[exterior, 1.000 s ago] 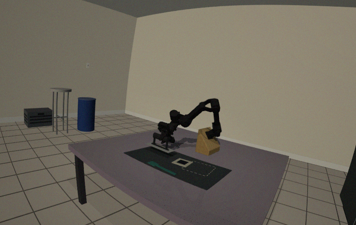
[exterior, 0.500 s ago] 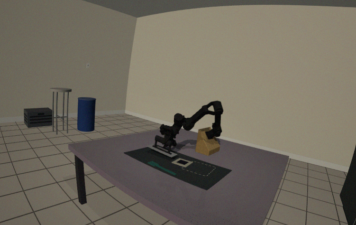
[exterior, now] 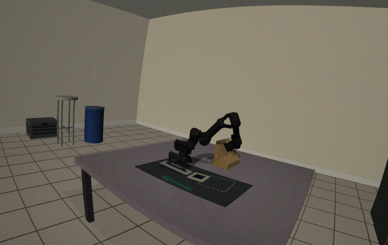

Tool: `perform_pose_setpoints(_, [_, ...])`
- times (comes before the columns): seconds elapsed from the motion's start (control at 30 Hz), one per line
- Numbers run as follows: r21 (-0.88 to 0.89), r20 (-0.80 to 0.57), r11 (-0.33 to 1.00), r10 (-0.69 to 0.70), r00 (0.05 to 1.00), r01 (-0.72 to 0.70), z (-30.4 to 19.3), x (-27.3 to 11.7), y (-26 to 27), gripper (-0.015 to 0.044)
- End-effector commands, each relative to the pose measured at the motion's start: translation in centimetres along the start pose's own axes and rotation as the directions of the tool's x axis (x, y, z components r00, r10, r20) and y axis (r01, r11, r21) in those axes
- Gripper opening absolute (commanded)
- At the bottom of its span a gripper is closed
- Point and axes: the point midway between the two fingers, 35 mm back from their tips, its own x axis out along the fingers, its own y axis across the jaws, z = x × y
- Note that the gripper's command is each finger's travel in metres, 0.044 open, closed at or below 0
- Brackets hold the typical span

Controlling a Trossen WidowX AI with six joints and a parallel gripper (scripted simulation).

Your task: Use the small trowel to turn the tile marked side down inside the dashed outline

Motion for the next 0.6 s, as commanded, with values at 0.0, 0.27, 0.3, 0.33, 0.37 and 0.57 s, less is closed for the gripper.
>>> perform_pose_setpoints(0.0, [0.0,0.007,1.0,0.007,1.0,-0.007,0.0,0.3,-0.3,0.0])
perform_pose_setpoints(0.27, [0.001,0.006,1.0,0.007,1.0,-0.007,-0.4,0.5,-0.6,0.0])
perform_pose_setpoints(0.3, [0.001,0.006,1.0,0.007,1.0,-0.007,-0.6,0.5,-0.6,0.0])
perform_pose_setpoints(0.33, [0.001,0.006,1.0,0.007,1.0,-0.007,-0.8,0.5,-0.6,0.0])
perform_pose_setpoints(0.37, [0.001,0.006,1.0,0.006,1.0,-0.006,-0.9,0.5,-0.5,0.0])
perform_pose_setpoints(0.57, [0.001,0.006,1.0,0.006,1.0,-0.006,-1.9,0.5,-0.4,0.0])
